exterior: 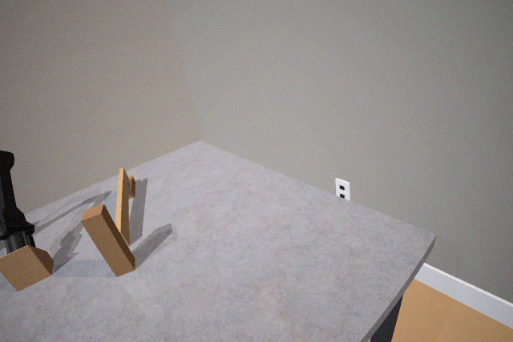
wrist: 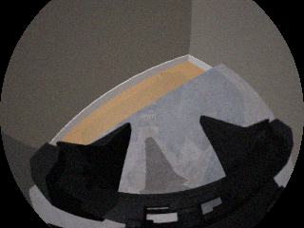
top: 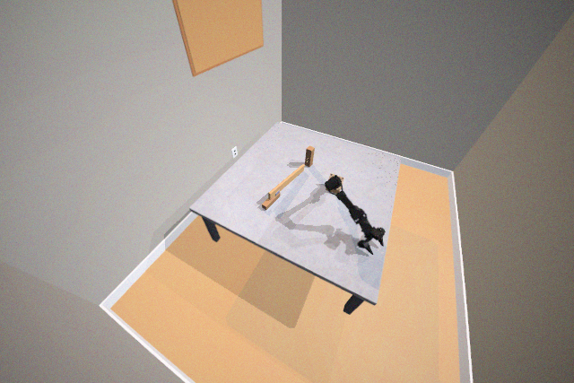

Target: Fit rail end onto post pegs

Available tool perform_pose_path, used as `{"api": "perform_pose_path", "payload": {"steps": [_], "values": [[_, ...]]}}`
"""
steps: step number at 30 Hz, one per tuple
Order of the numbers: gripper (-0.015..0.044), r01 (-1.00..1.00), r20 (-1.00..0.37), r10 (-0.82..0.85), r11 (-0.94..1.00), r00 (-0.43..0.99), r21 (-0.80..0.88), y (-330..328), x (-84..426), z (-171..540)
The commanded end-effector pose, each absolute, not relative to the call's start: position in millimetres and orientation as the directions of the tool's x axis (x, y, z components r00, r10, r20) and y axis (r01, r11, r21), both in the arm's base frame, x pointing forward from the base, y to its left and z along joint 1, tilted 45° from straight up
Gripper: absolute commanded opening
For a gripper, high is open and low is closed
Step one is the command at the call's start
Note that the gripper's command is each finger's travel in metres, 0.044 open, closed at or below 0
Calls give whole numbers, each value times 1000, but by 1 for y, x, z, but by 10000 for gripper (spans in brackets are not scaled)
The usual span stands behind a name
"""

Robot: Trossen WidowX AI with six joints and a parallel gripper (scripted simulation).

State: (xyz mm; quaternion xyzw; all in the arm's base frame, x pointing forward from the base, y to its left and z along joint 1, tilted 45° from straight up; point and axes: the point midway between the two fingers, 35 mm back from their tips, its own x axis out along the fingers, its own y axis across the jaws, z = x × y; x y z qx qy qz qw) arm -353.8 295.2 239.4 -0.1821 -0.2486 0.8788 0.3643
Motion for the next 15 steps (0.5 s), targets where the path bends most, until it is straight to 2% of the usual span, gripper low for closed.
{"api": "perform_pose_path", "payload": {"steps": [1, 15], "values": [[440, -631, -80, 789, -544, -610, -553, 323, -327, 267], [440, -866, 78, 961, -202, -265, -458, 409, -169, 356]]}}
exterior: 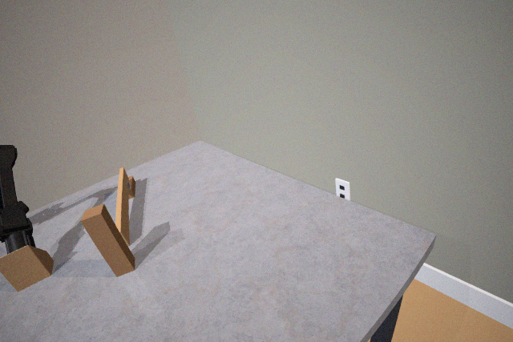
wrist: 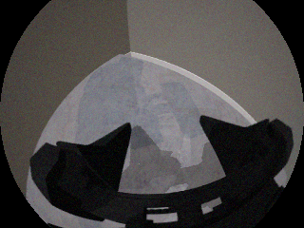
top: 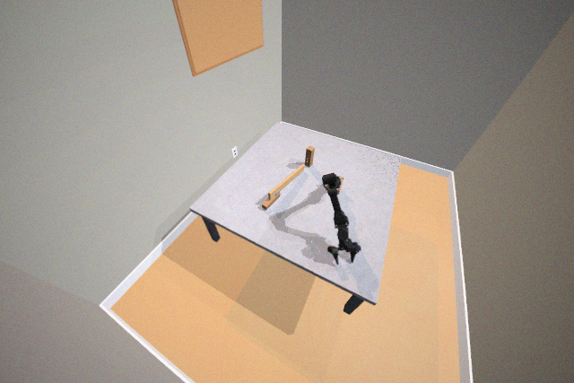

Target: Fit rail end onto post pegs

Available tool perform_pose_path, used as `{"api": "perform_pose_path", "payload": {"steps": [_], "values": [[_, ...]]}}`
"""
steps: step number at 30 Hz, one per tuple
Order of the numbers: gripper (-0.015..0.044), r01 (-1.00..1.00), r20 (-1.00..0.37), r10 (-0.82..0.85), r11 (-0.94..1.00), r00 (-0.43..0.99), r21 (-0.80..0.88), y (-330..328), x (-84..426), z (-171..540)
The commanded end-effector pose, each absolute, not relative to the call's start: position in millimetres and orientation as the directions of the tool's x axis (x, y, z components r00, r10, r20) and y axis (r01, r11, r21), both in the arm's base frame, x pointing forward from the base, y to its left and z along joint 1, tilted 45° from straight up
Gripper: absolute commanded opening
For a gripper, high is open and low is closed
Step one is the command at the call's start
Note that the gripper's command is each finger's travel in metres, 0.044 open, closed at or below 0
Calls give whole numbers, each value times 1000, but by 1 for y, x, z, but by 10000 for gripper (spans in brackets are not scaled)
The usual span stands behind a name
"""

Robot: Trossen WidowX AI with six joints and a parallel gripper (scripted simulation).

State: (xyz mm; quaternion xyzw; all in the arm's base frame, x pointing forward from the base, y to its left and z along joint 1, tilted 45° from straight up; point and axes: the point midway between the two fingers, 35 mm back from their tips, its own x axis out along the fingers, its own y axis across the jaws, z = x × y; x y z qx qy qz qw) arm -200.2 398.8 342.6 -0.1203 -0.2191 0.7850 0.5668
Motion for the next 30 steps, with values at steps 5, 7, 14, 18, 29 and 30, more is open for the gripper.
{"api": "perform_pose_path", "payload": {"steps": [5, 7, 14, 18, 29, 30], "values": [[440, -907, 111, 984, -81, -139, -414, 420, -108, 377], [440, -916, 122, 988, -39, -95, -400, 422, -87, 384], [440, -899, 125, 991, 101, 52, -426, 425, -14, 394], [440, -877, 118, 982, 188, 150, -442, 421, 33, 396], [440, -843, 49, 908, 405, 416, -353, 398, 149, 382], [440, -835, 40, 897, 426, 441, -348, 395, 161, 380]]}}
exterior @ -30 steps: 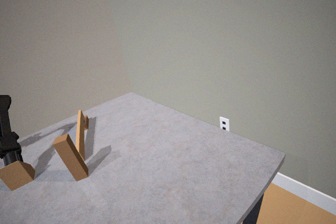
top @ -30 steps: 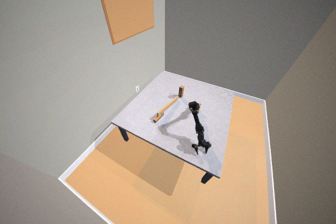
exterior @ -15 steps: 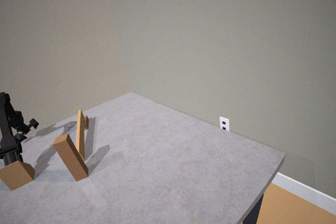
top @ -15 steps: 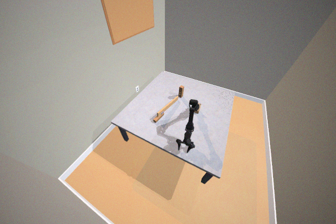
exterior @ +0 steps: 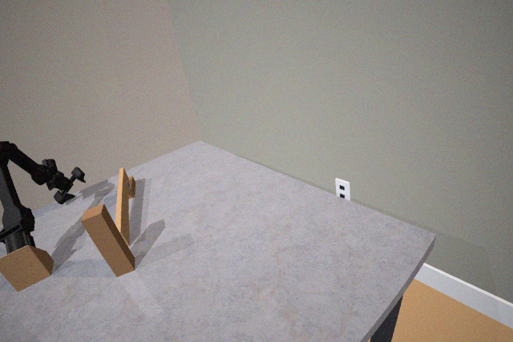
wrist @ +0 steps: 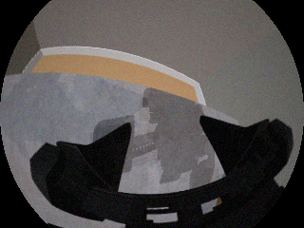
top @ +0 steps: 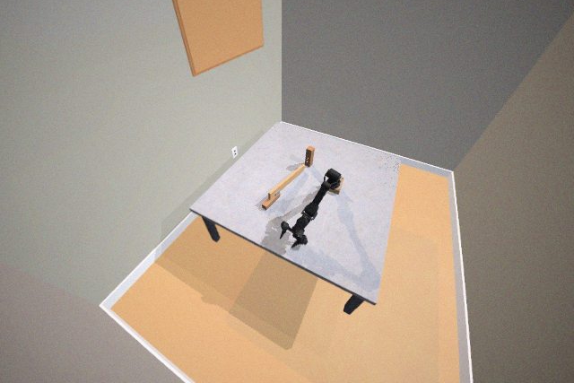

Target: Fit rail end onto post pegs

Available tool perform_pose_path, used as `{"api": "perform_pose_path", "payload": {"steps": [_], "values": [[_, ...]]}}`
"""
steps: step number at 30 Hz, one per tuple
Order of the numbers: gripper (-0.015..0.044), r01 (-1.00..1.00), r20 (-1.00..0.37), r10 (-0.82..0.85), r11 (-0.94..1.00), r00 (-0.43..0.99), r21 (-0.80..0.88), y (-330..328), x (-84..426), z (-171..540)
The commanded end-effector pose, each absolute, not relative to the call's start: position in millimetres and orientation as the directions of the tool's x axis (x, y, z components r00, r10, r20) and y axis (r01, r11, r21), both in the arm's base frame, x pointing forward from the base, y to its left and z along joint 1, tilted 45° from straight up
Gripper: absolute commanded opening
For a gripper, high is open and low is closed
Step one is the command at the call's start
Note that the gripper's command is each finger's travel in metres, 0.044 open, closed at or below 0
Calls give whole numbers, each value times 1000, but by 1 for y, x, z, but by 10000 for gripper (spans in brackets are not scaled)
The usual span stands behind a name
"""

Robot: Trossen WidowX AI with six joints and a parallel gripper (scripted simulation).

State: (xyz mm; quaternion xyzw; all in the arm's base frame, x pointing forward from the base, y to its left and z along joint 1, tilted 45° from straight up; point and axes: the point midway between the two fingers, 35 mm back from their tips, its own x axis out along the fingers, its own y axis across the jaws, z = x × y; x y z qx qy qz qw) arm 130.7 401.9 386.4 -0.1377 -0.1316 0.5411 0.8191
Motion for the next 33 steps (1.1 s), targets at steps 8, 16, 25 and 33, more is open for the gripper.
{"api": "perform_pose_path", "payload": {"steps": [8, 16, 25, 33], "values": [[440, -749, -34, 779, 588, 626, -304, 355, 255, 362], [440, -651, -105, 662, 676, 742, -345, 307, 326, 345], [440, -550, -151, 548, 699, 823, -458, 246, 385, 333], [440, -424, -149, 412, 732, 899, -534, 183, 420, 335]]}}
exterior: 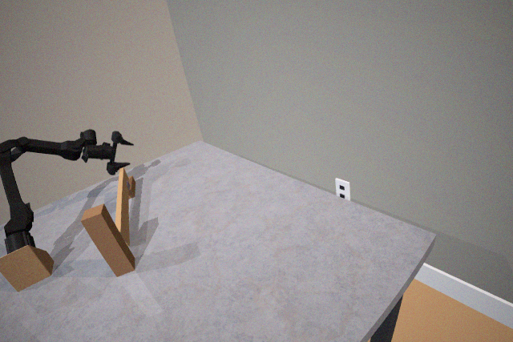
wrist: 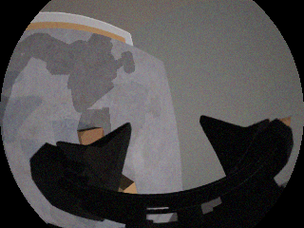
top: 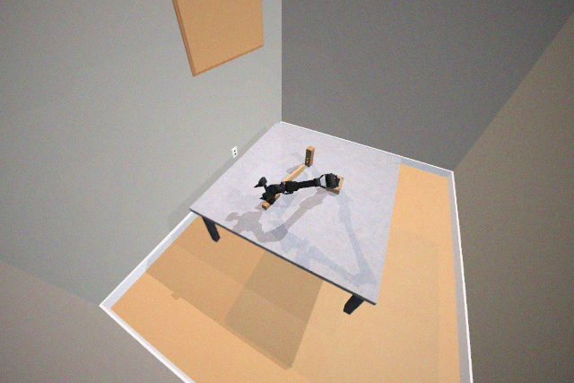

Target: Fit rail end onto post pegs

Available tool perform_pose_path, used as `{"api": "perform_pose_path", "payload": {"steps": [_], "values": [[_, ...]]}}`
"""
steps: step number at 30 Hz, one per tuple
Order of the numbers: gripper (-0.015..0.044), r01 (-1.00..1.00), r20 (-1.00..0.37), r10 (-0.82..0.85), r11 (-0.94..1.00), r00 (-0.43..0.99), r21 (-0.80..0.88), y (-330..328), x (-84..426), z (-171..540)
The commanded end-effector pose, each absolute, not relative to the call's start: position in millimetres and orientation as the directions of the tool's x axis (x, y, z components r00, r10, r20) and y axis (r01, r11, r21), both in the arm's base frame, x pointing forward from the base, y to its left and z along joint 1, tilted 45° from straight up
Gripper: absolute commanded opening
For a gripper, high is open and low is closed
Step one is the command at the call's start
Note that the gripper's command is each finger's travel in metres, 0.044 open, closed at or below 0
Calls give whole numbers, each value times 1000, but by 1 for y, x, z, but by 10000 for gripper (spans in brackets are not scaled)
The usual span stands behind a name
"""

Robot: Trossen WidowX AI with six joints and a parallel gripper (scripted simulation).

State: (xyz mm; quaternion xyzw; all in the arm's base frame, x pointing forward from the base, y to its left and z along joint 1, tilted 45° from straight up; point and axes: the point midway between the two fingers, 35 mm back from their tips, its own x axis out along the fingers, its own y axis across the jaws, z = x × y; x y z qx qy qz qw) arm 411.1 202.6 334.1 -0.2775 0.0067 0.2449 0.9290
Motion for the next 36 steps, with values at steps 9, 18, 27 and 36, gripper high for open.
{"api": "perform_pose_path", "payload": {"steps": [9, 18, 27, 36], "values": [[440, -449, -266, 362, 704, 893, -550, 140, 437, 302], [440, -729, -667, 326, 457, 670, -509, 69, 438, 176], [440, -954, -855, 452, 262, 255, -147, -2, 374, 74], [440, -978, -713, 700, 176, 43, 114, -35, 309, 46]]}}
